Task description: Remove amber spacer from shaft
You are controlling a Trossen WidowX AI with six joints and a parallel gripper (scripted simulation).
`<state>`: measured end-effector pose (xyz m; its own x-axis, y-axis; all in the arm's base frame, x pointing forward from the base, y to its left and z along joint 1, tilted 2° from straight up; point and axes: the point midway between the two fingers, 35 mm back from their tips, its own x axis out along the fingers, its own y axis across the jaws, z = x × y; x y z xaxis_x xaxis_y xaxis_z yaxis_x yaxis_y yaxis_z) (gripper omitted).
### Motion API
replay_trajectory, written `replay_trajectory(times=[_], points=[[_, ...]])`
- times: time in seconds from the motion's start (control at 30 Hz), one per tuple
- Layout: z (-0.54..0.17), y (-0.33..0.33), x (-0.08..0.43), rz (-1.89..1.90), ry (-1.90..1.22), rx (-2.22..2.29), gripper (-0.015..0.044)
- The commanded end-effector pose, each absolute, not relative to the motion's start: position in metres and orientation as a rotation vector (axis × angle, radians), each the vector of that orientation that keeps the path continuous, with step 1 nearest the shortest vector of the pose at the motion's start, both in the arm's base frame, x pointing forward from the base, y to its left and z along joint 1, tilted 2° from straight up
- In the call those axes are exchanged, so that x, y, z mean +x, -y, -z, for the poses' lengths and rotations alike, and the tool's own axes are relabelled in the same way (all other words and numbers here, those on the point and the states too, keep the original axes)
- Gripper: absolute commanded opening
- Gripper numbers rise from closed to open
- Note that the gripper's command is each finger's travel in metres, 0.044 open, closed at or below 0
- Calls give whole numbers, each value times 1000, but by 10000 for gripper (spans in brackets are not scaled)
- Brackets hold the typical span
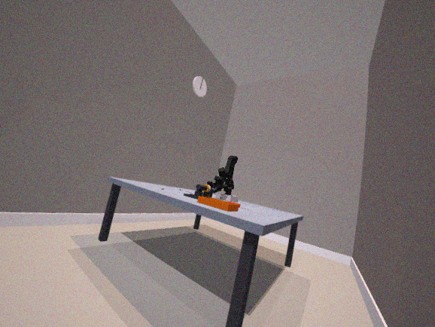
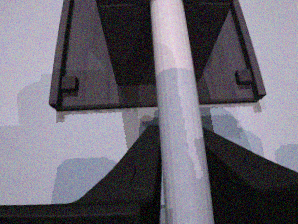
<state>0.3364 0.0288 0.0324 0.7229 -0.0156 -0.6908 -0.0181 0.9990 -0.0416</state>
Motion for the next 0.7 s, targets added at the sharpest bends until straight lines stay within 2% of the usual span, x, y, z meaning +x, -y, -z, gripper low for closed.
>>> replay_trajectory(times=[0.0, 0.67], points=[[-32, -29, 335, 2, -764, -44, 0], [-32, -29, 333, 2, -764, -44, 0]])
